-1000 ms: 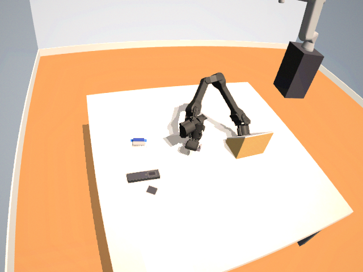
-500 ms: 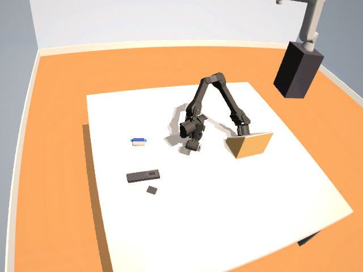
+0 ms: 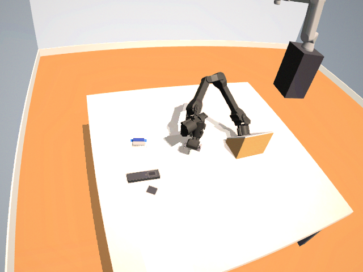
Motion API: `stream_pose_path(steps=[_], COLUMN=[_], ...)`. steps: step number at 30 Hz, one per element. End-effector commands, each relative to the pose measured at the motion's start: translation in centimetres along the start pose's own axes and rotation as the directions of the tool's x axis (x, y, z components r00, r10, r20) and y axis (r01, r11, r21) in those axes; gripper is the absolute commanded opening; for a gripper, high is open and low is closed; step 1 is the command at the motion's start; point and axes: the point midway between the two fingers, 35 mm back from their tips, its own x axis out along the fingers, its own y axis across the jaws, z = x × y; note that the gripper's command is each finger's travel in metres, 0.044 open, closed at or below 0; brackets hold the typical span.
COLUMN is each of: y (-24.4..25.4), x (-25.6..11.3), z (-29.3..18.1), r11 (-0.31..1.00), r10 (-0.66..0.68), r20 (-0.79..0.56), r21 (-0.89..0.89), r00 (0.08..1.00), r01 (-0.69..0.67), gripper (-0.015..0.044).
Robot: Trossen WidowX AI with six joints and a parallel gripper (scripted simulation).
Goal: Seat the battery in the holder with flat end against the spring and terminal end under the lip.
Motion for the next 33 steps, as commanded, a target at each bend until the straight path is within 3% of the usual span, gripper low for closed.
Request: stream_pose_path(steps=[1,10,33], y=[0.0,-0.4,-0.4], x=[-0.2,-7.4,-7.6], z=[0.0,-0.3,-0.4], r11=[1.000,1.000,1.000], r10=[0.000,0.011,0.011], r20=[0.000,-0.005,-0.005], r21=[0.000,0.010,0.010], r00=[1.000,1.000,1.000], r01=[0.000,-0.011,-0.011], gripper=[0.0201,0.0438,0.0440])
